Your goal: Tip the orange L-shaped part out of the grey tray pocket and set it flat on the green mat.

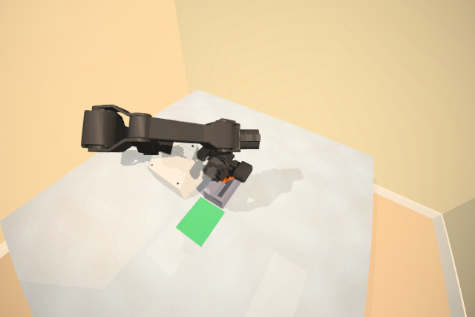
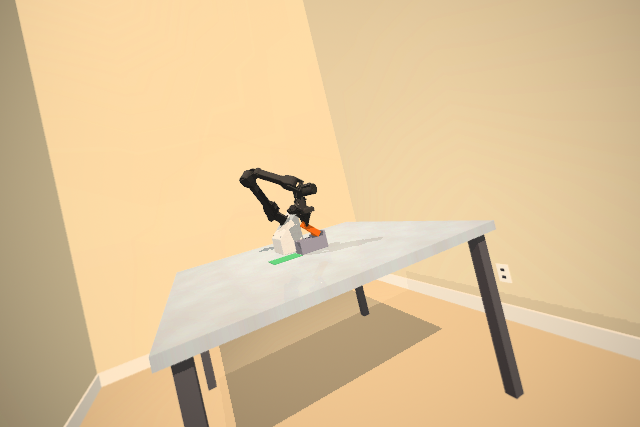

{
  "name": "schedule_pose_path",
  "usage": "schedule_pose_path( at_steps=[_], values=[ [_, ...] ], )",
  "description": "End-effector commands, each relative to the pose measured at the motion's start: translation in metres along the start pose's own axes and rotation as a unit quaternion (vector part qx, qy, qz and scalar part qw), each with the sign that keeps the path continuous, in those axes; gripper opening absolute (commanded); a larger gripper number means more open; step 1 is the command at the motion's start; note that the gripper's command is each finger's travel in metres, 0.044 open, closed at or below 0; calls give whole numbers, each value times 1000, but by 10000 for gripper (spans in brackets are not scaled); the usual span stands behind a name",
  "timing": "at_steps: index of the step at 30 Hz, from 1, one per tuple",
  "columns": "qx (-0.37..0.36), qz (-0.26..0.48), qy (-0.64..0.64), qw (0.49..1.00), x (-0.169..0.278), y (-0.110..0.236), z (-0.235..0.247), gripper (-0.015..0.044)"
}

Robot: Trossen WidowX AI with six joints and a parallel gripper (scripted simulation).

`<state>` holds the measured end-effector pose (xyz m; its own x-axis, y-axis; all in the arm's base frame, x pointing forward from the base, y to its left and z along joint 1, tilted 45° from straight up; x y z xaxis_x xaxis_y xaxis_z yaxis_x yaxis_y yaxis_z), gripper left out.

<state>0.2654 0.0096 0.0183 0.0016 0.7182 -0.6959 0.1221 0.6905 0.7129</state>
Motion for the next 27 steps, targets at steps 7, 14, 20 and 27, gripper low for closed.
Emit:
schedule_pose_path(
  at_steps=[7, 14, 20, 27],
  values=[
    [-2, 3, -3, 1000, 0, 18, 2, 0],
    [-2, 3, -3, 1000, 0, 23, 1, 0],
    [-2, 4, -3, 1000, -2, 26, 1, 0],
    [-2, 3, -3, 1000, -27, 23, -4, 0]
  ],
)
Point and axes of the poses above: the point midway between the two fingers, 35 mm back from their tips, its own y axis back along the fingers, its own z axis across the jaws, x = y × z, the point moved 6 cm from there along y, back along the fingers, and after that the axes turned 8 degrees about y, right-handed, at the moved point
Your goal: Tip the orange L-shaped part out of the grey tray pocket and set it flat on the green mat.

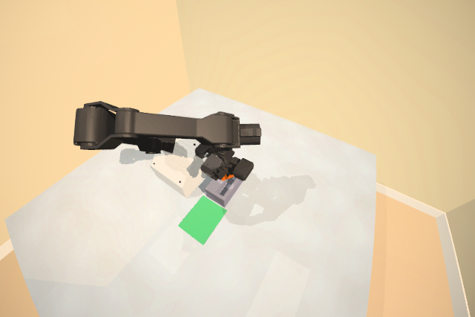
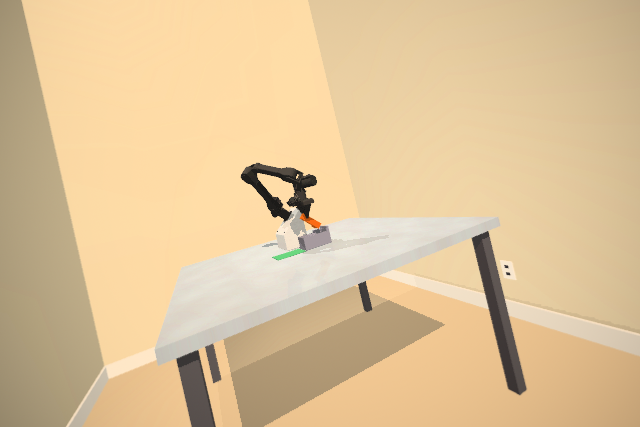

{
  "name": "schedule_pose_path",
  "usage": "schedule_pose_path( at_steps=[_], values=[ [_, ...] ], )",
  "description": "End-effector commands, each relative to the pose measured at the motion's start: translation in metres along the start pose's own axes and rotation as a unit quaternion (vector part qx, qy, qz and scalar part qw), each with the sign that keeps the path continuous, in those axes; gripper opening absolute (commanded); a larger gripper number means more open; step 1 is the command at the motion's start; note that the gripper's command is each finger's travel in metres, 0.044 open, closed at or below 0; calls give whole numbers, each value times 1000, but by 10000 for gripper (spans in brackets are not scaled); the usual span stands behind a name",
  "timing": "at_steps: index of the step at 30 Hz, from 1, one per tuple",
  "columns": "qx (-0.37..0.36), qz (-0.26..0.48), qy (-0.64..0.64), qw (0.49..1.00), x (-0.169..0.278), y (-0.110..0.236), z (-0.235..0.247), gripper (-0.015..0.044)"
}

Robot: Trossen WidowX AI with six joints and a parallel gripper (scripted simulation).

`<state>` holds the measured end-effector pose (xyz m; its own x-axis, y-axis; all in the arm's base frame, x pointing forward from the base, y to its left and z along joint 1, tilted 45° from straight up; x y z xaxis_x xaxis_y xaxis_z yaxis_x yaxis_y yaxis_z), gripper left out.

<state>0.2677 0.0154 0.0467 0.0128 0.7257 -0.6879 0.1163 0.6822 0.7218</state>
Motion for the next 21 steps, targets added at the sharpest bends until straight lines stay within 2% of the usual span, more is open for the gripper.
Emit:
schedule_pose_path(
  at_steps=[1, 21],
  values=[
    [1, -3, 2, 1000, -16, -2, -4, 0],
    [2, -6, 3, 1000, -111, -1, -24, 0]
  ],
)
Point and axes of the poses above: the point midway between the two fingers, 35 mm back from their tips, its own y axis back along the fingers, its own z axis across the jaws, x = y × z, the point moved 6 cm from there along y, back along the fingers, and after that the axes turned 8 degrees about y, right-handed, at the moved point
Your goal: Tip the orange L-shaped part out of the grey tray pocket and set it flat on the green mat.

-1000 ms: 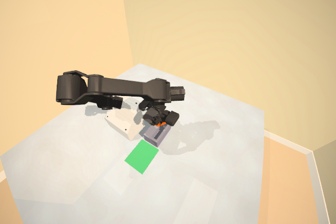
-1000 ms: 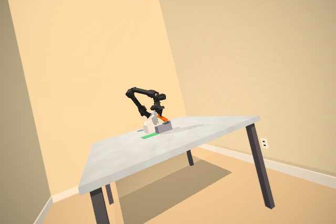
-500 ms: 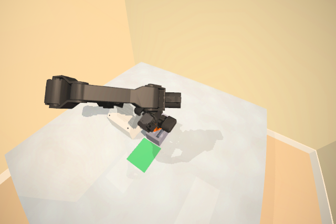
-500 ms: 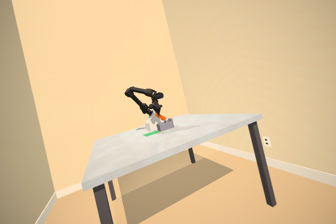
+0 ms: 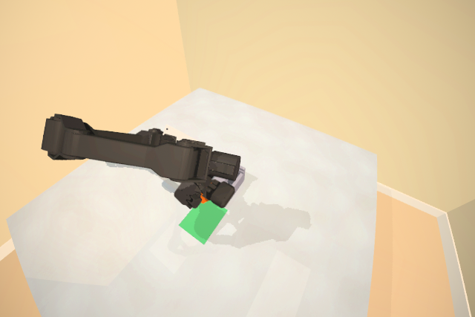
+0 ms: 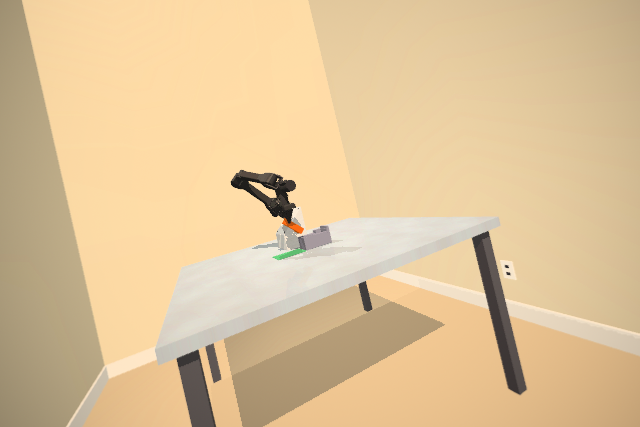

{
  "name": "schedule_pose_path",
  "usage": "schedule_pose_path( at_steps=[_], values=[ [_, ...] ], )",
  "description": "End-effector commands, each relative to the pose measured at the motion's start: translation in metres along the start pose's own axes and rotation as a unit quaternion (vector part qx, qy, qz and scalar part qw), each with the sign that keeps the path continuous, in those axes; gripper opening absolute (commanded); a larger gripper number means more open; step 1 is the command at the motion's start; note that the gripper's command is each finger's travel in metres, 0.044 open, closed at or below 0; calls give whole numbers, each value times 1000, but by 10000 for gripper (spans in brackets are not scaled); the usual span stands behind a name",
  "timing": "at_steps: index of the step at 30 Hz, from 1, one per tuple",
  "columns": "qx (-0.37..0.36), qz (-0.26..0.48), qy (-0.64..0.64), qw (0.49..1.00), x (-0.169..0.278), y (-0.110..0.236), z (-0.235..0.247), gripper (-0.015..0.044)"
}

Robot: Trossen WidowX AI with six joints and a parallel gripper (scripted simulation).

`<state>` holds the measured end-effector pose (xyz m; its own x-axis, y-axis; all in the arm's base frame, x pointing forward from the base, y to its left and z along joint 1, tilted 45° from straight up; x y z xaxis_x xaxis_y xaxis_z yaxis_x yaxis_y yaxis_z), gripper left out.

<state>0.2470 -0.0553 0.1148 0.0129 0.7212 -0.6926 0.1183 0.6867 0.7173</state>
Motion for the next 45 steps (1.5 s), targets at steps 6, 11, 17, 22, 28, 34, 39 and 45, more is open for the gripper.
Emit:
schedule_pose_path(
  at_steps=[6, 11, 17, 22, 28, 34, 39, 45],
  values=[
    [1, -4, 3, 1000, -41, 0, -13, 0],
    [1, -4, 3, 1000, -49, 0, -16, 0],
    [1, -4, 3, 1000, -49, -5, -15, 0],
    [1, -4, 3, 1000, -49, -13, -15, 0],
    [1, -4, 3, 1000, -49, -23, -15, 0],
    [1, -5, 3, 1000, -49, -32, -15, 0],
    [1, -5, 3, 1000, -49, -40, -15, 0],
    [1, -5, 3, 1000, -50, -50, -15, 0]
  ],
)
Point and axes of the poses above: the point midway between the two fingers, 35 mm back from their tips, its own y axis back along the fingers, its own z axis across the jaws, x = y × z, the point moved 6 cm from there along y, back along the fingers, and after that the axes turned 8 degrees about y, right-handed, at the moved point
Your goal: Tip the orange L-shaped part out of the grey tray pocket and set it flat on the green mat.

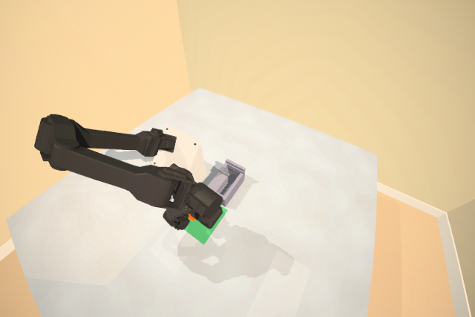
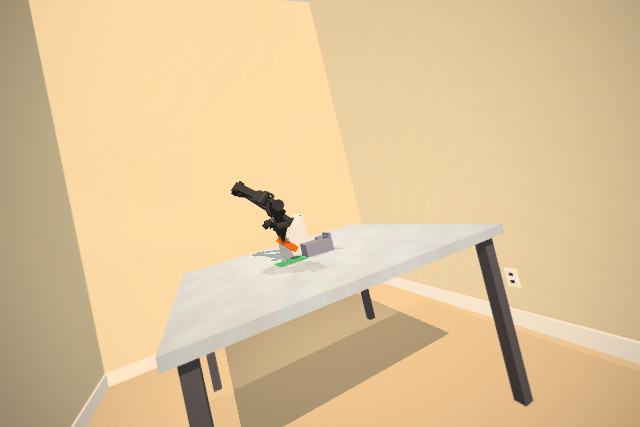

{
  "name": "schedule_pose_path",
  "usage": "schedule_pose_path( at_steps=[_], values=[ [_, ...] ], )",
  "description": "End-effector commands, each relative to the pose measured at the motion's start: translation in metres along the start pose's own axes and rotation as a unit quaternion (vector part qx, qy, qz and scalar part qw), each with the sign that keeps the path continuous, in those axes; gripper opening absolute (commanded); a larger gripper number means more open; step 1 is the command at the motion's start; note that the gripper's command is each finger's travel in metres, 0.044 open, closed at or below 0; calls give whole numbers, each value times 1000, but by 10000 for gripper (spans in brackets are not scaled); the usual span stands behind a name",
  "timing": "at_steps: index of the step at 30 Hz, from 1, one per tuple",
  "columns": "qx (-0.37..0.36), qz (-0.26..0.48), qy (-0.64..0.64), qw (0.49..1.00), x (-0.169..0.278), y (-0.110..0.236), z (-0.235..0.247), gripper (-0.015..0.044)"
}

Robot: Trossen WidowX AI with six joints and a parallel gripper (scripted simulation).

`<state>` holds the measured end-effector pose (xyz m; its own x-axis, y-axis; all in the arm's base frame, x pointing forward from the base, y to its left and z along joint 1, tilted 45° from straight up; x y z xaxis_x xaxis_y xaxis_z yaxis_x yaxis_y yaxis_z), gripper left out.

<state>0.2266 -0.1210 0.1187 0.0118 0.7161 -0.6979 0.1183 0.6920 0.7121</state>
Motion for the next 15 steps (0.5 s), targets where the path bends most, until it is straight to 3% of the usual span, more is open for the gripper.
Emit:
schedule_pose_path(
  at_steps=[1, 15],
  values=[
    [1, -2, 3, 1000, 1, -7, -1, 0],
    [1, -2, 3, 1000, 0, -29, -1, 0]
  ],
)
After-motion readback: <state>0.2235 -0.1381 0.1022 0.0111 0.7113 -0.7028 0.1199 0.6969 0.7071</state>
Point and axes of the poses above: the point midway between the two fingers, 35 mm back from their tips, its own y axis back along the fingers, its own z axis across the jaws, x = y × z, the point moved 6 cm from there along y, back along the fingers, and after that the axes turned 8 degrees about y, right-handed, at the moved point
